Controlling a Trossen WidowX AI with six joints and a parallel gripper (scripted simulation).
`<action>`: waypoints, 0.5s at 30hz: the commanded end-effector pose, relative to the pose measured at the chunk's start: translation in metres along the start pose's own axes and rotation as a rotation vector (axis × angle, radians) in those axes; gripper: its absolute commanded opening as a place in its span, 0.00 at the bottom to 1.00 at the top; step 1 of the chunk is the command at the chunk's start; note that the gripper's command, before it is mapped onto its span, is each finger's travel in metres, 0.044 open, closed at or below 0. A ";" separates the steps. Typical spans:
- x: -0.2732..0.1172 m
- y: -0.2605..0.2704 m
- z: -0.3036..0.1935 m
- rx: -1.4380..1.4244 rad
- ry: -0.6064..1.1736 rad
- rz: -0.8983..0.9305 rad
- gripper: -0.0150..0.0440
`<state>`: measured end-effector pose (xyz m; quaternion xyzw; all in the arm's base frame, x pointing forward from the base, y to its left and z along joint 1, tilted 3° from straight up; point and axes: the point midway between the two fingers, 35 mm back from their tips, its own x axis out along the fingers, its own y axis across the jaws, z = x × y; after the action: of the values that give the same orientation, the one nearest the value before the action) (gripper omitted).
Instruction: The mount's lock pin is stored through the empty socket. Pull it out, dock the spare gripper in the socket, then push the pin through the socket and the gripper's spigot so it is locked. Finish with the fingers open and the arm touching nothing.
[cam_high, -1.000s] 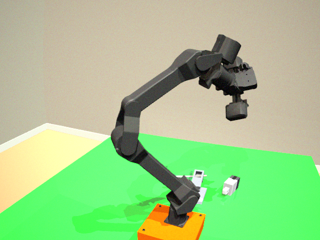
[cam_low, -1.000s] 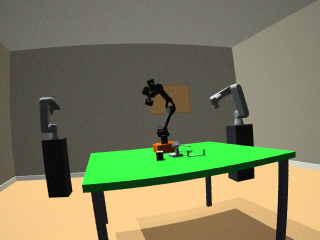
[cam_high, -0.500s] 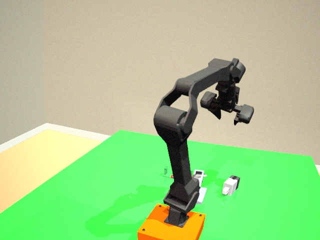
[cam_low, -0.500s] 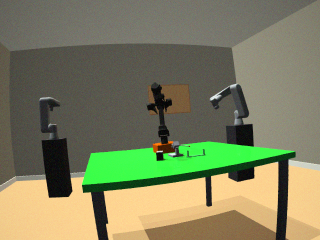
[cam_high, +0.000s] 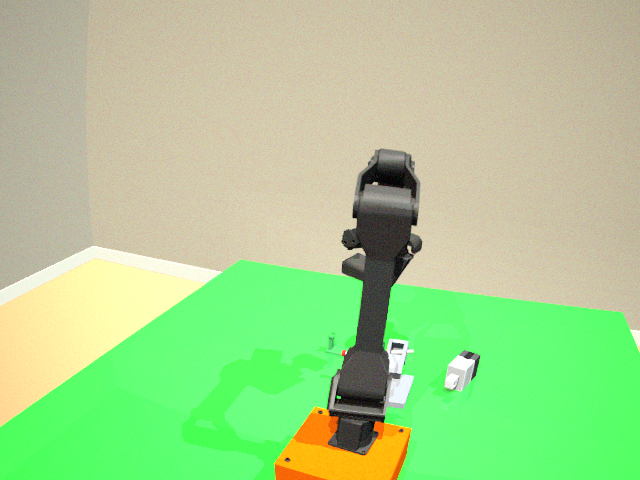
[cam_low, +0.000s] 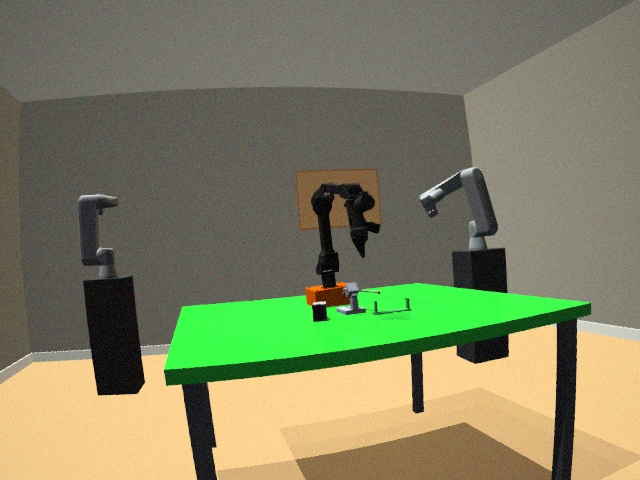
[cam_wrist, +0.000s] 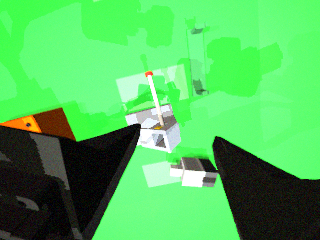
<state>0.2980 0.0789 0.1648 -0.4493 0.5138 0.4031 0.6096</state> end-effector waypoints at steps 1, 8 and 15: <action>0.029 0.025 0.025 -0.397 0.084 0.105 0.76; 0.030 0.026 0.026 -0.406 0.085 0.107 0.76; 0.083 0.032 0.023 -0.401 0.082 0.112 0.76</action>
<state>0.2895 0.1140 0.1053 -0.5500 0.4656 0.5068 0.4732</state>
